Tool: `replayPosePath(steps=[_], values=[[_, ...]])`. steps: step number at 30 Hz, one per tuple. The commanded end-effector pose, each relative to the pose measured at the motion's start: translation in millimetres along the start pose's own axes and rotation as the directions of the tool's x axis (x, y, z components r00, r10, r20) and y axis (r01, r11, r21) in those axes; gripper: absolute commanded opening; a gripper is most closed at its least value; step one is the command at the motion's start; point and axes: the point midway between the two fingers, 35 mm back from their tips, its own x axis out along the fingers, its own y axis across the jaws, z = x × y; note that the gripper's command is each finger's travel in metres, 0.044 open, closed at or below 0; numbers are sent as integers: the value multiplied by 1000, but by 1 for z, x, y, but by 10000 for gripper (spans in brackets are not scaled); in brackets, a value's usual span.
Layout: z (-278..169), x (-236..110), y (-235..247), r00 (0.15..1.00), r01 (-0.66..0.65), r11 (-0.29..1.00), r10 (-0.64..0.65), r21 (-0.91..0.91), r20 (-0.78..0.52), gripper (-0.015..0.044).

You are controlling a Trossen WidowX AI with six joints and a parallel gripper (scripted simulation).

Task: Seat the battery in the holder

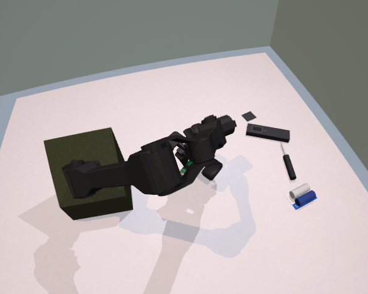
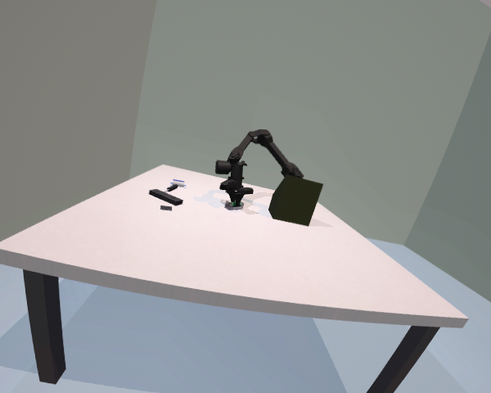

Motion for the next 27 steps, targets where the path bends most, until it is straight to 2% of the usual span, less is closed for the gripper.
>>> replayPosePath(steps=[1, 27], values=[[-3, 2, 1, 1000, 0, 1000, 0, -2, -15, 88], [0, 2, 1, 1000, 1, 1000, -1, -2, -7, 88]])
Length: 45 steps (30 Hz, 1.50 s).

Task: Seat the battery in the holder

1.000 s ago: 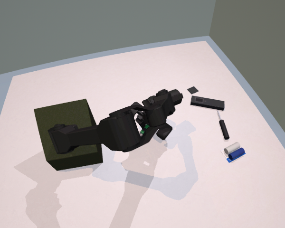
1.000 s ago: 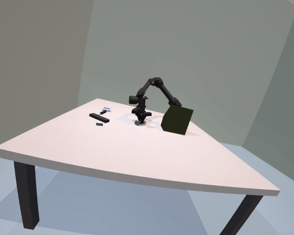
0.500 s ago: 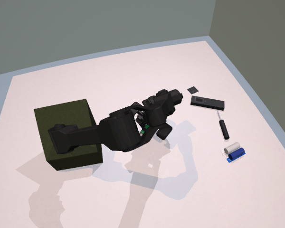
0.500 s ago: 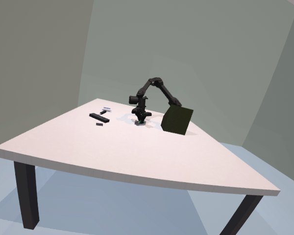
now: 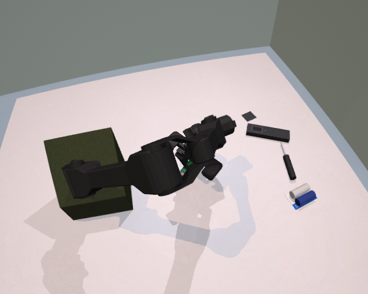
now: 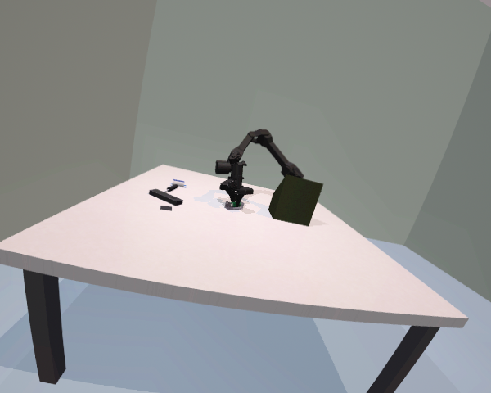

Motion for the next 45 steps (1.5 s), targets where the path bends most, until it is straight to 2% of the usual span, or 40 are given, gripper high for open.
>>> replayPosePath(steps=[1, 28, 32, 45], values=[[0, 1, 0, 1000, 0, 1000, 0, -4, -10, 88], [12, 1, 0, 1000, 1, 1000, -1, -3, -3, 88], [12, 1, 0, 1000, 1, 1000, -1, -3, -3, 190], [12, -15, 2, 1000, 1, 1000, -1, -5, 1, 190]])
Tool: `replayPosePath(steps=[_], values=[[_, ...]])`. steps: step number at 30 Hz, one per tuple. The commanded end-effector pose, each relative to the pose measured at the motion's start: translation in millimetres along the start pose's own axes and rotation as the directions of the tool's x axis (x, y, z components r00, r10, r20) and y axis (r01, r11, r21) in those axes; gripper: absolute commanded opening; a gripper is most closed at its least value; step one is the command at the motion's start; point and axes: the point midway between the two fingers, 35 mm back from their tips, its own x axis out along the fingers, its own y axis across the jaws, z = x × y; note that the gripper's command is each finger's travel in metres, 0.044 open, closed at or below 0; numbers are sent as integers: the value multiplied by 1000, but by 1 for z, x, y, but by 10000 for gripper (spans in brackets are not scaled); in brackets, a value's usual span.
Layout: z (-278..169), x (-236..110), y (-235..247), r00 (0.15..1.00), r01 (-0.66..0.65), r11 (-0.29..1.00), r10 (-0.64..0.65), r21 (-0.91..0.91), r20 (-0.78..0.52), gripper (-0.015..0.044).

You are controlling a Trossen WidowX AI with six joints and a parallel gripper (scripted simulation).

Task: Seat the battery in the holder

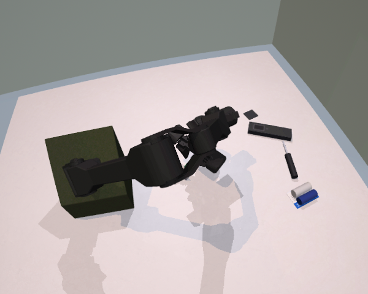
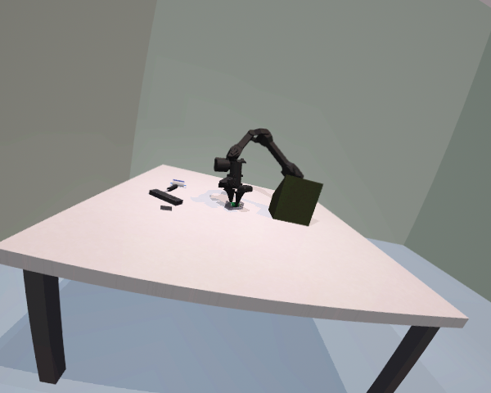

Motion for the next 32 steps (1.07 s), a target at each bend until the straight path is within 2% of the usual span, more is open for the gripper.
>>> replayPosePath(steps=[1, 7, 10, 32], values=[[0, -2, 0, 1000, 0, 1000, 0, 0, 0, 216], [-3, -65, 13, 1000, -5, 1000, 5, 8, 6, 374], [-4, -73, 15, 1000, -5, 1000, 5, 9, 5, 440], [-1, -73, 16, 1000, -5, 1000, 5, 9, 6, 440]])
